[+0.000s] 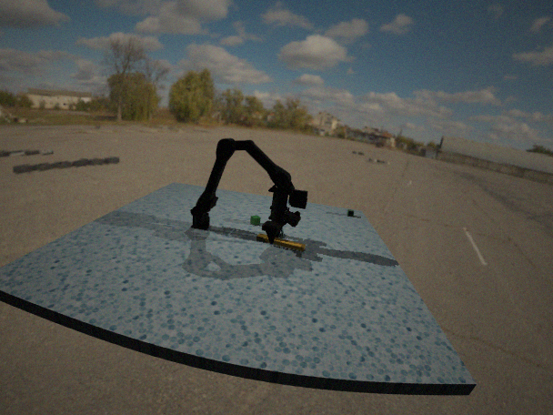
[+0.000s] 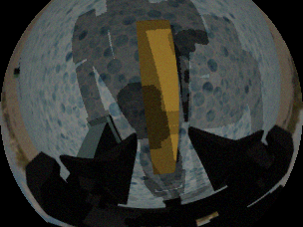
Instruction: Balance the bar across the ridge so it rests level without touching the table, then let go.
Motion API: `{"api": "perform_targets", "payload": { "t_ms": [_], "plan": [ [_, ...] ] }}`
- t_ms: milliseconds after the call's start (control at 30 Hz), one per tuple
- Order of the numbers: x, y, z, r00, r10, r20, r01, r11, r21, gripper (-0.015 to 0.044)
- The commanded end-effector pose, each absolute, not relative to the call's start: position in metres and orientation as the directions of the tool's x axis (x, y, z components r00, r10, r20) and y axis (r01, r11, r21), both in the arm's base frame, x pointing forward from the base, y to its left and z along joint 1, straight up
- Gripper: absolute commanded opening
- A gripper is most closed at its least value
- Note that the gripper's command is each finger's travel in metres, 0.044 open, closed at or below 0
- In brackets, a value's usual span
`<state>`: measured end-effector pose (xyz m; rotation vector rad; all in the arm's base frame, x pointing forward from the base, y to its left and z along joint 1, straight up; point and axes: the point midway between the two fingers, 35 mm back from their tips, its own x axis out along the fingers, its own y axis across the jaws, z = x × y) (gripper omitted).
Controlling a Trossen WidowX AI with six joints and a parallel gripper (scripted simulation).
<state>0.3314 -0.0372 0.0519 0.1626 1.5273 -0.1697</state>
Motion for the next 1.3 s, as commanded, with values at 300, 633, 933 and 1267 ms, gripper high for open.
{"api": "perform_targets", "payload": {
  "t_ms": [300, 633, 933, 1267],
  "plan": [
    [0.331, -0.037, 0.052, 0.036, -0.008, -0.999, 0.211, 0.977, 0.000, 0.0124],
    [0.334, -0.037, 0.068, 0.037, -0.008, -0.999, 0.212, 0.977, 0.000, 0.0000],
    [0.335, -0.037, 0.091, 0.037, -0.007, -0.999, 0.213, 0.977, 0.001, 0.0000],
    [0.334, -0.037, 0.117, 0.037, -0.006, -0.999, 0.214, 0.977, 0.002, 0.0000]
  ]
}}
